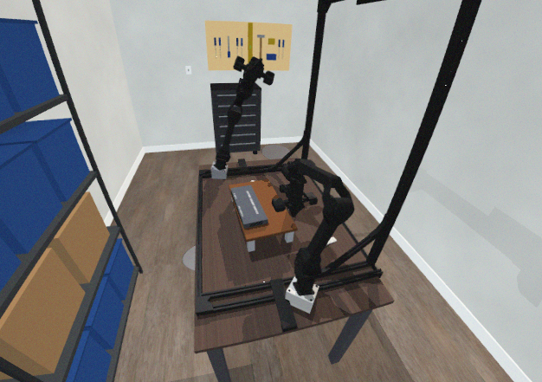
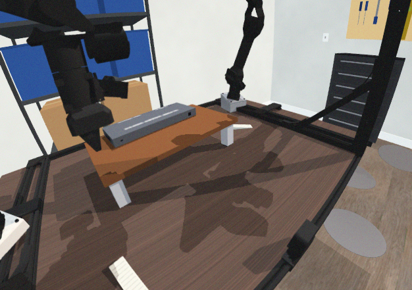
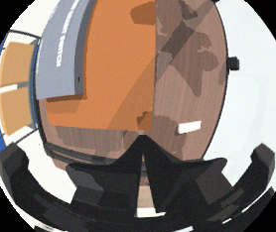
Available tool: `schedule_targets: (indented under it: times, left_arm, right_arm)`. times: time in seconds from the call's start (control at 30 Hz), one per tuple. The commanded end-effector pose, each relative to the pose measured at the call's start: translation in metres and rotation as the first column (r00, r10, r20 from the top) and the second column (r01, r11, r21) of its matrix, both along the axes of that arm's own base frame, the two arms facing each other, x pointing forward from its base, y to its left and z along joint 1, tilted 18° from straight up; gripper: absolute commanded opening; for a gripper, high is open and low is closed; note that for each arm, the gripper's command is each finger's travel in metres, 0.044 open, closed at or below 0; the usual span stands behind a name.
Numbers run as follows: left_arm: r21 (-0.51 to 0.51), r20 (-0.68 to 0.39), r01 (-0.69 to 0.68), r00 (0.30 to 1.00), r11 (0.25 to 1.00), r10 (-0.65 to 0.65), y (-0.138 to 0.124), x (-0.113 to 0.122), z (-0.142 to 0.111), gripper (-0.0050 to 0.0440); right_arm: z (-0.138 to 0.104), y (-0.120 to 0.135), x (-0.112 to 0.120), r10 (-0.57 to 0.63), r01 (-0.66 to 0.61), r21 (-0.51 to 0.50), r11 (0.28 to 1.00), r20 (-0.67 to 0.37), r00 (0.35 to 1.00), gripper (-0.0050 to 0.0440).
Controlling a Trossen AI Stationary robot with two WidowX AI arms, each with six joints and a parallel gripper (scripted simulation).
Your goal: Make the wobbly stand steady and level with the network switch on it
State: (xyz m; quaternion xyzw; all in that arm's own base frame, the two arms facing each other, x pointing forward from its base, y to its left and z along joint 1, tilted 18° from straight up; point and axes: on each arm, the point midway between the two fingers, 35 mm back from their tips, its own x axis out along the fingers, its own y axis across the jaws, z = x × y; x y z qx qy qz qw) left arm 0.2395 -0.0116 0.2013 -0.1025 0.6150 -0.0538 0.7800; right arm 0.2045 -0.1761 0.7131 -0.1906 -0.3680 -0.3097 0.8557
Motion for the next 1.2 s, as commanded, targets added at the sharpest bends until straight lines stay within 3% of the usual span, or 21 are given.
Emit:
schedule_targets:
  times: [0.0,0.23,0.47,0.8,1.03,1.17]
  left_arm:
    - [0.0,0.0,0.0,1.0,1.0,0.0,0.0,0.0,0.0,0.0]
    - [0.0,0.0,0.0,1.0,1.0,0.0,0.0,0.0,0.0,0.0]
    - [0.0,0.0,0.0,1.0,1.0,0.0,0.0,0.0,0.0,0.0]
    - [0.0,0.0,0.0,1.0,1.0,0.0,0.0,0.0,0.0,0.0]
    - [0.0,0.0,0.0,1.0,1.0,0.0,0.0,0.0,0.0,0.0]
    - [0.0,0.0,0.0,1.0,1.0,0.0,0.0,0.0,0.0,0.0]
  right_arm:
    - [-0.035,-0.026,0.03,0.01,0.003,0.098,0.995,-0.128,0.992,0.0]
    - [-0.128,-0.07,0.084,0.095,0.046,0.323,0.945,-0.407,0.909,0.0]
    - [-0.136,-0.074,0.088,0.103,0.051,0.341,0.939,-0.418,0.903,0.0]
    - [-0.29,-0.096,0.123,0.337,0.199,0.591,0.782,-0.67,0.662,0.0]
    - [-0.294,-0.096,0.122,0.347,0.209,0.602,0.771,-0.672,0.654,0.0]
    - [-0.354,-0.091,0.122,0.462,0.291,0.667,0.686,-0.708,0.534,0.0]
